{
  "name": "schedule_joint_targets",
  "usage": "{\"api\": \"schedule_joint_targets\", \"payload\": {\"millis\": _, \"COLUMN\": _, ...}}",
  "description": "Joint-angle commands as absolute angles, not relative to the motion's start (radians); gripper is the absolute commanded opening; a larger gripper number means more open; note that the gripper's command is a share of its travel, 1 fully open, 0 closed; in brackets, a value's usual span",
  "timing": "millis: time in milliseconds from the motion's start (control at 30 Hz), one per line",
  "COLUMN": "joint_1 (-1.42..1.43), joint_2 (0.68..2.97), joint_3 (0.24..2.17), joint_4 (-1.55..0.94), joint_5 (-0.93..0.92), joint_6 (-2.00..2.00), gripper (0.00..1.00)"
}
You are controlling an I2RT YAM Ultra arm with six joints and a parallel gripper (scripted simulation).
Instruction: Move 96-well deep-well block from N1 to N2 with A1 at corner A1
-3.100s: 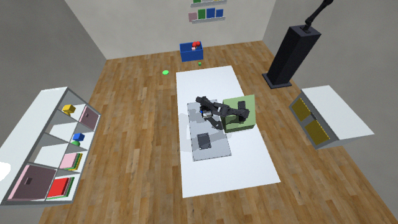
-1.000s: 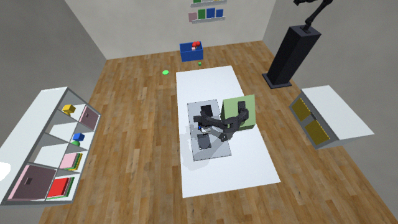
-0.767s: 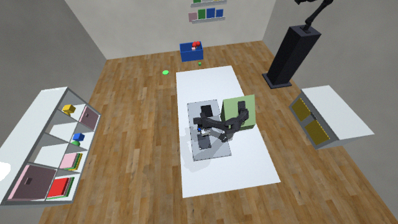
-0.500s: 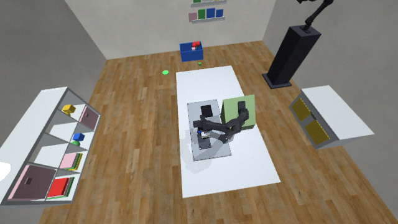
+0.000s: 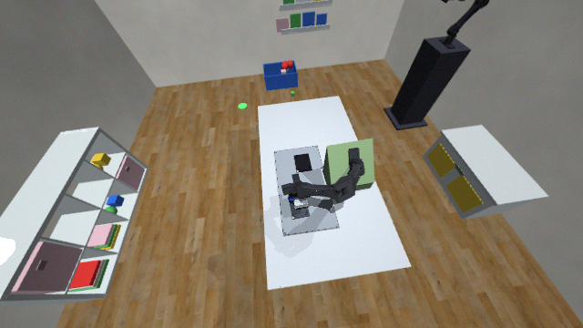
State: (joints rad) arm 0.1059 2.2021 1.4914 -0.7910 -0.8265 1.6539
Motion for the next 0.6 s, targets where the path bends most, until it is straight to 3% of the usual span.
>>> {"api": "schedule_joint_targets", "payload": {"millis": 0, "joint_1": 0.100, "joint_2": 2.183, "joint_3": 1.525, "joint_4": -0.809, "joint_5": -0.821, "joint_6": 1.690, "gripper": 0.00}}
{"api": "schedule_joint_targets", "payload": {"millis": 567, "joint_1": 0.119, "joint_2": 2.183, "joint_3": 1.564, "joint_4": -0.828, "joint_5": -0.820, "joint_6": 1.718, "gripper": 0.00}}
